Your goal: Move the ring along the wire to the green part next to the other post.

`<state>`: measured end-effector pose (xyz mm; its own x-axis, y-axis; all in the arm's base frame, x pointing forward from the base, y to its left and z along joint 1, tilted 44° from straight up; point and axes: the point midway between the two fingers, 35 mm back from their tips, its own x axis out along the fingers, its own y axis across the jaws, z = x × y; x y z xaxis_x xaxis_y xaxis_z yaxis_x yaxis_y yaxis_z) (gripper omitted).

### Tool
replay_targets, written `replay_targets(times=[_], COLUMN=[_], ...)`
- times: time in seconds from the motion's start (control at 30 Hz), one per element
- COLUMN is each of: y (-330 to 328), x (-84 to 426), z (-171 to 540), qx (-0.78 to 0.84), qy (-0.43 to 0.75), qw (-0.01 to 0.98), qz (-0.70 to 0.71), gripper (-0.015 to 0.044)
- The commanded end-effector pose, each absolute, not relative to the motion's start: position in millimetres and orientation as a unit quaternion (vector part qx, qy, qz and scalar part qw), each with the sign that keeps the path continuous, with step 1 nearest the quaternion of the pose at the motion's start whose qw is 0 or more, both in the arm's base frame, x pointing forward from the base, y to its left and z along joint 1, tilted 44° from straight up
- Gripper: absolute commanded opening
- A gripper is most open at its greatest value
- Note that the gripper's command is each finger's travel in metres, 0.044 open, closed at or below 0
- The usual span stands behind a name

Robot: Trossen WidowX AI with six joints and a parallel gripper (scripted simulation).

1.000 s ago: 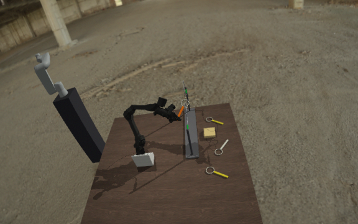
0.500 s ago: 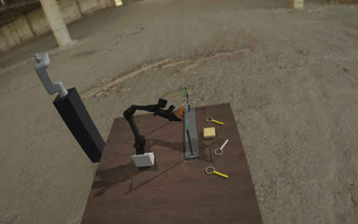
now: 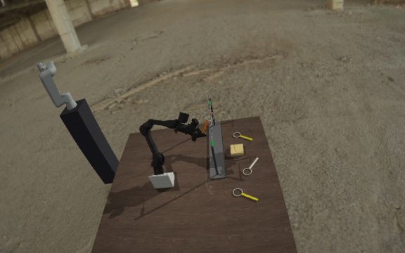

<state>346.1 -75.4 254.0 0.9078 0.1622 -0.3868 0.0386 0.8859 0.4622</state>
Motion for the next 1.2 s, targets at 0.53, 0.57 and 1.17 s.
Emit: replay_targets(times=[0.53,0.57,1.17], y=[-45.7,-44.5,-30.3], x=[349.5,349.7,351.8], z=[277.2,278.7,309.2], qx=[0.451,0.461,0.635], qy=[0.159,0.156,0.100], qw=[0.873,0.868,0.752], qz=[0.092,0.095,0.144], gripper=[-0.0150,-0.0150,-0.0150])
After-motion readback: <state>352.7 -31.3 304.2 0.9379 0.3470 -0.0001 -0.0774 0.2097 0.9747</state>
